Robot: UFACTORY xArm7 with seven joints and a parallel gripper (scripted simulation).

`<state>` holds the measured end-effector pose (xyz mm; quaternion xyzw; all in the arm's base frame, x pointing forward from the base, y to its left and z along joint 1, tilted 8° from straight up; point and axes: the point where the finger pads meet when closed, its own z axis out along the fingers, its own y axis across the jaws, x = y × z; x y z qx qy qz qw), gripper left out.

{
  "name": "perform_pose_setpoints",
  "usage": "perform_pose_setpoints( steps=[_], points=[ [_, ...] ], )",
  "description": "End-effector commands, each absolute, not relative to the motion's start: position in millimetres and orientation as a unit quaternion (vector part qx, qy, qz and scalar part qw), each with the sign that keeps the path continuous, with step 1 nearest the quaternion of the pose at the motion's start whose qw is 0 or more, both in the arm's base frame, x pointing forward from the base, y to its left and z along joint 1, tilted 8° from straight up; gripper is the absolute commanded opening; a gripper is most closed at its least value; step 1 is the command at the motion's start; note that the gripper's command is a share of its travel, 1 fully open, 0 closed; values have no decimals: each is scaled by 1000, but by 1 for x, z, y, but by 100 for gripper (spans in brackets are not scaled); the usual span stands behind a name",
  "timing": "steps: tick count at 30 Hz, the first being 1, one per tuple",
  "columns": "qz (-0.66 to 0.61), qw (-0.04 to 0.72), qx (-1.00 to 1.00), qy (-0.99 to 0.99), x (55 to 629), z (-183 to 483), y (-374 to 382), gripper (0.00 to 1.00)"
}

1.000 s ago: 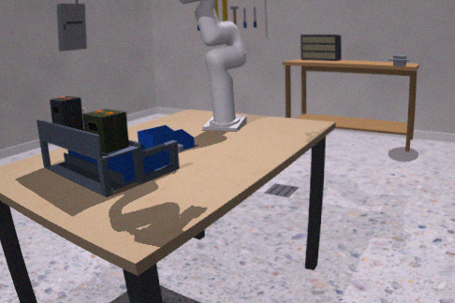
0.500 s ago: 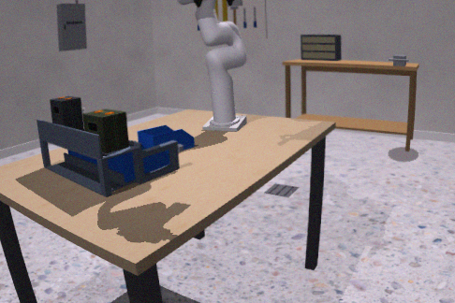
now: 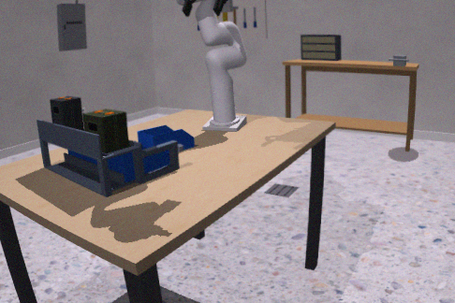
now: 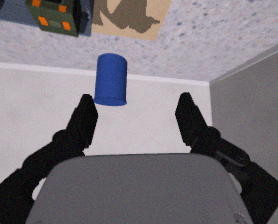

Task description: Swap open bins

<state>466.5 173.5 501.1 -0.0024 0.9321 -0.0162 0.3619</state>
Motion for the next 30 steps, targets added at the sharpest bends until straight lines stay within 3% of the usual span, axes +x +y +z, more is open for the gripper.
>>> perform_pose_setpoints(
  steps=[1, 30],
  points=[
    [-21, 349, 4, 937, 470, 491, 158, 100],
    [-39, 286, 30, 957, 476, 441, 90, 100]
  ],
)
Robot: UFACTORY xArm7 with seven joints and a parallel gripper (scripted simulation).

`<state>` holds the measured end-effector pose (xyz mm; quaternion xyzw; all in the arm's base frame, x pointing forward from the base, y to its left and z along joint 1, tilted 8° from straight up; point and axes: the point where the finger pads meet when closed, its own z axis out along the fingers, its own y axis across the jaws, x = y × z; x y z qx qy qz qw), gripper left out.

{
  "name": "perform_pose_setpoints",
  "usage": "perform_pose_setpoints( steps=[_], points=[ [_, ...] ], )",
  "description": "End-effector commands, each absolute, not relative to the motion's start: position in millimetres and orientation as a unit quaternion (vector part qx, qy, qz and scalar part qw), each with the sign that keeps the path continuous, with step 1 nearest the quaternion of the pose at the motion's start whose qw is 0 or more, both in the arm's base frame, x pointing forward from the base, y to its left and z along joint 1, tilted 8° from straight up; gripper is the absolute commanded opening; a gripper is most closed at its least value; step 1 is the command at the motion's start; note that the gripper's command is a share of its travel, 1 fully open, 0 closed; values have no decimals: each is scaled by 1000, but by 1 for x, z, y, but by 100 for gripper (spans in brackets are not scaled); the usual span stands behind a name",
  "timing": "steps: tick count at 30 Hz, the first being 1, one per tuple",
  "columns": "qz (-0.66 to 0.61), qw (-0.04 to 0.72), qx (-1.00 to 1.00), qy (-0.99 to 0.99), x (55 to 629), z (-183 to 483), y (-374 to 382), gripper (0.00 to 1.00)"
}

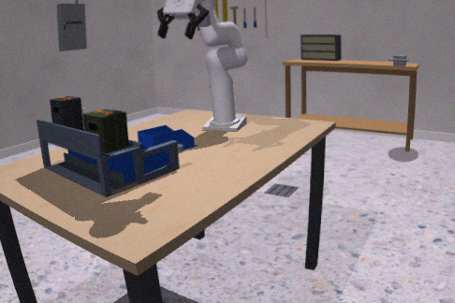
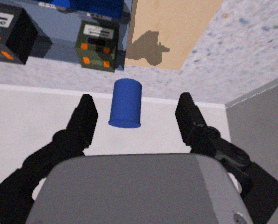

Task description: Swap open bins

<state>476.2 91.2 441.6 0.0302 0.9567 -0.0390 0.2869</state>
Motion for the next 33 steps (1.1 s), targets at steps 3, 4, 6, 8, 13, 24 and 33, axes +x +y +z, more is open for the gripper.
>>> perform_pose_setpoints(
  steps=[3, 4, 6, 8, 13, 24, 33],
  points=[
    [-39, 286, 30, 957, 476, 441, 90, 100],
    [-40, 274, 35, 960, 476, 432, 77, 100],
    [-41, 262, 39, 963, 475, 423, 65, 100],
    [-41, 262, 39, 963, 475, 423, 65, 100],
    [-41, 262, 39, 963, 475, 423, 65, 100],
    [-42, 240, 49, 969, 472, 406, 43, 100],
    [-41, 219, 57, 973, 468, 390, 23, 100]
  ],
)
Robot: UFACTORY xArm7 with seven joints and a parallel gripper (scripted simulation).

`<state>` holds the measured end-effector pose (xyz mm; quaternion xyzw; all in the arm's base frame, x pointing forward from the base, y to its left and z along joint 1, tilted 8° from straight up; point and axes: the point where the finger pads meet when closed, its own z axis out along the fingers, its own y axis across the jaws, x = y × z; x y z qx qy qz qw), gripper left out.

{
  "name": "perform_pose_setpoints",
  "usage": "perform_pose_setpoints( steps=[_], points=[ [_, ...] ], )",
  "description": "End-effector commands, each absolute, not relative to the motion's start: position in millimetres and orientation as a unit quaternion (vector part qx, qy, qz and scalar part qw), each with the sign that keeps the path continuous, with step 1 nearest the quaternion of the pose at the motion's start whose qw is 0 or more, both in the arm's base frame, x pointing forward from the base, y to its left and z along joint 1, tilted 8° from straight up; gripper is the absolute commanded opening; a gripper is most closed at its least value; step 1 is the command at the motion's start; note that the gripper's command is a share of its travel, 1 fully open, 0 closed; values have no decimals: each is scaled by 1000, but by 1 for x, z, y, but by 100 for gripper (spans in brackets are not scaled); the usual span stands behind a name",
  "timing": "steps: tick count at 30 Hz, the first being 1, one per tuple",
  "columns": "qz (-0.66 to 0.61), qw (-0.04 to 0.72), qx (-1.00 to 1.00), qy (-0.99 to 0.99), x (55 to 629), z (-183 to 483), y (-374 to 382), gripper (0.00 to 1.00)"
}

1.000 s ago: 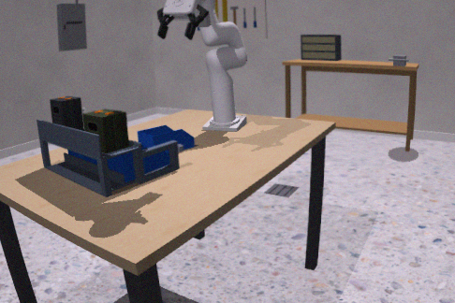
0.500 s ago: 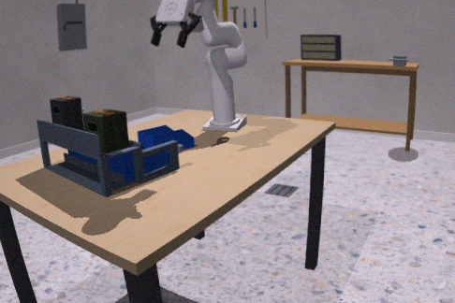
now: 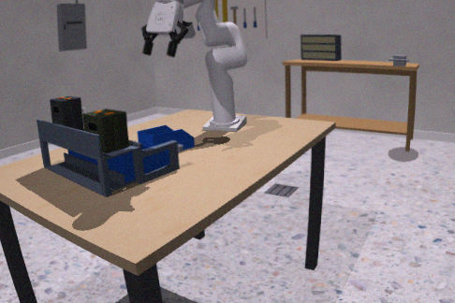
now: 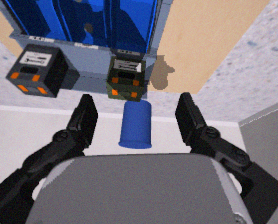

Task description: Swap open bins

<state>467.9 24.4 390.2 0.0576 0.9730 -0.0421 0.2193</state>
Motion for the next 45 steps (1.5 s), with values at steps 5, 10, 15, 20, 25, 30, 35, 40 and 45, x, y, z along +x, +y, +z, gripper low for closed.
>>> perform_pose_setpoints(
  steps=[5, 10, 15, 20, 25, 30, 35, 40, 45],
  points=[
    [-39, 199, 65, 977, 463, 376, 5, 100],
    [-39, 199, 65, 977, 463, 376, 5, 100],
    [-38, 190, 69, 979, 460, 369, -4, 100],
    [-38, 190, 69, 979, 460, 369, -4, 100],
    [-34, 173, 77, 981, 454, 356, -19, 100],
    [-32, 165, 80, 983, 451, 350, -26, 100],
    [-32, 165, 80, 983, 451, 350, -26, 100],
    [-27, 150, 87, 984, 444, 338, -39, 100],
    [-27, 150, 87, 984, 444, 338, -39, 100]
  ],
)
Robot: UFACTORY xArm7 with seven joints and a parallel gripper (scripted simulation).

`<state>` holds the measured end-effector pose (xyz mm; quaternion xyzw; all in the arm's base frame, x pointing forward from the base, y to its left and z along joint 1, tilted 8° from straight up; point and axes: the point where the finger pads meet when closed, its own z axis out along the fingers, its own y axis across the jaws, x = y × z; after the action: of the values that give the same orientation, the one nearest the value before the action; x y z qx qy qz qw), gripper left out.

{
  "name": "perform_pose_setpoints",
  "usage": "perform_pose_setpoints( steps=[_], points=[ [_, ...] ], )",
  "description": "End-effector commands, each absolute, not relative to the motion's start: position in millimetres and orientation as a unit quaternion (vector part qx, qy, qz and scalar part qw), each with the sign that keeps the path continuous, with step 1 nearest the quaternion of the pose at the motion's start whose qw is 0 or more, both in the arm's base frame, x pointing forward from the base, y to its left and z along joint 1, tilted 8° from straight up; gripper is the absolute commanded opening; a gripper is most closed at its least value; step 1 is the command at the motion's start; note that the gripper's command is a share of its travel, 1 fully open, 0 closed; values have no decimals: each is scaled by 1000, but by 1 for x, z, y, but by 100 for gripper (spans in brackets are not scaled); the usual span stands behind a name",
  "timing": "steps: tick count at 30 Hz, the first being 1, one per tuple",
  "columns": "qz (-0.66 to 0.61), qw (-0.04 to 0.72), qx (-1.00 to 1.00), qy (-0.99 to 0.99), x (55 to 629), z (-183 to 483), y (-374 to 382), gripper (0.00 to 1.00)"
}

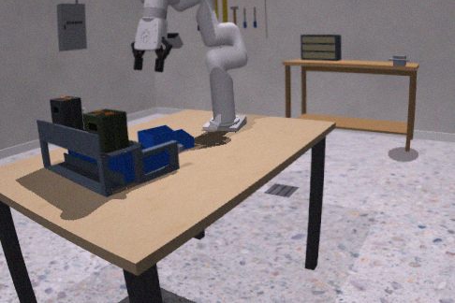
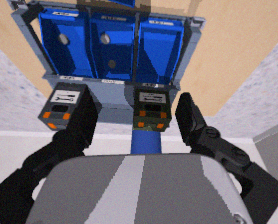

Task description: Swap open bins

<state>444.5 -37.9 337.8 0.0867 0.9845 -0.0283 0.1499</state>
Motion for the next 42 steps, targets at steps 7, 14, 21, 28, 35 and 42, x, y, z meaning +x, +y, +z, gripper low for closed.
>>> perform_pose_setpoints(
  steps=[7, 14, 21, 28, 35, 42],
  points=[
    [-25, 143, 90, 985, 441, 333, -44, 100],
    [-20, 131, 95, 987, 435, 324, -55, 100],
    [-15, 120, 100, 988, 429, 315, -63, 100],
    [-10, 110, 105, 988, 424, 308, -71, 100],
    [-8, 106, 107, 989, 421, 304, -74, 100],
    [-6, 102, 109, 989, 419, 301, -77, 100]
  ],
)
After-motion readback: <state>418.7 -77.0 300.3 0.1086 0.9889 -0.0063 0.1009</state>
